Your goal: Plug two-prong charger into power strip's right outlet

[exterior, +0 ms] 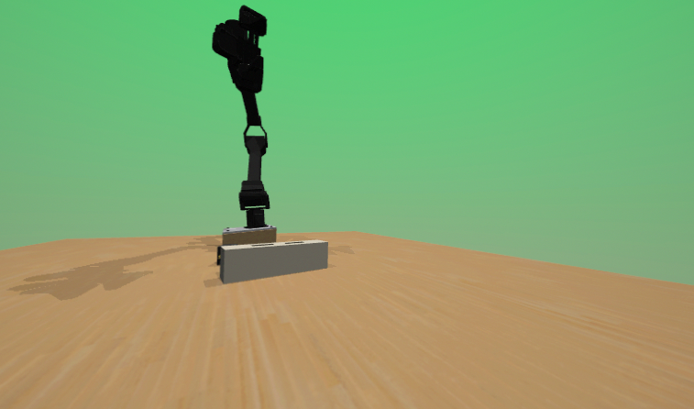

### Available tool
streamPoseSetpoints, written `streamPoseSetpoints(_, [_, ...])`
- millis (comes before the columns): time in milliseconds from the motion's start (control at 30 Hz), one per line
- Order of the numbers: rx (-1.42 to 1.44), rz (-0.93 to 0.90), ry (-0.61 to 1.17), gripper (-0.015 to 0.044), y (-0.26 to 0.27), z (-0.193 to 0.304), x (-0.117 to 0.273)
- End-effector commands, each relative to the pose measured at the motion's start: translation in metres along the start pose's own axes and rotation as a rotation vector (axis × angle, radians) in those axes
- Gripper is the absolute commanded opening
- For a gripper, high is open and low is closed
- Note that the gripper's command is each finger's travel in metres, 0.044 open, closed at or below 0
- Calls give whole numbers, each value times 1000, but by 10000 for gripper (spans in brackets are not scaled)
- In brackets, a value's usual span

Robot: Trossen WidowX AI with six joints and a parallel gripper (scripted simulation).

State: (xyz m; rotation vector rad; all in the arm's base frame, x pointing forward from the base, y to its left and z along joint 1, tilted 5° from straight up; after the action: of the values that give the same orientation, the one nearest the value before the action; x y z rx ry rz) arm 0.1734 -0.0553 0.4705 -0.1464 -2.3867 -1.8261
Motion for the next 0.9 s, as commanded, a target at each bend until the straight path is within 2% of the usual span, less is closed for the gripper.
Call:
streamPoseSetpoints(0, [2, 4, 0, 426, -1, 0, -1])
streamPoseSetpoints(33, [9, 16, -2, 440, -3, -1, -3])
streamPoseSetpoints(467, [195, 330, 23, 440, -73, -18, -59])
streamPoseSetpoints(867, [387, 621, 165, 440, -146, -20, -95])
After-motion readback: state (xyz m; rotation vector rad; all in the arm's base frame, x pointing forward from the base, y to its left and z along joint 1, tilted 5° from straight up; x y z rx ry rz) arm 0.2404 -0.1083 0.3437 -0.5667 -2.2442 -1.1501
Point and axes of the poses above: the point midway between the two fingers, 35 mm back from their tips, its own x axis back along the fingers, its own y axis across the jaws, z = x × y, the point moved 9 cm from there along x, back along the fingers, and after that the axes turned 11 degrees about x, right-handed, at the moved point
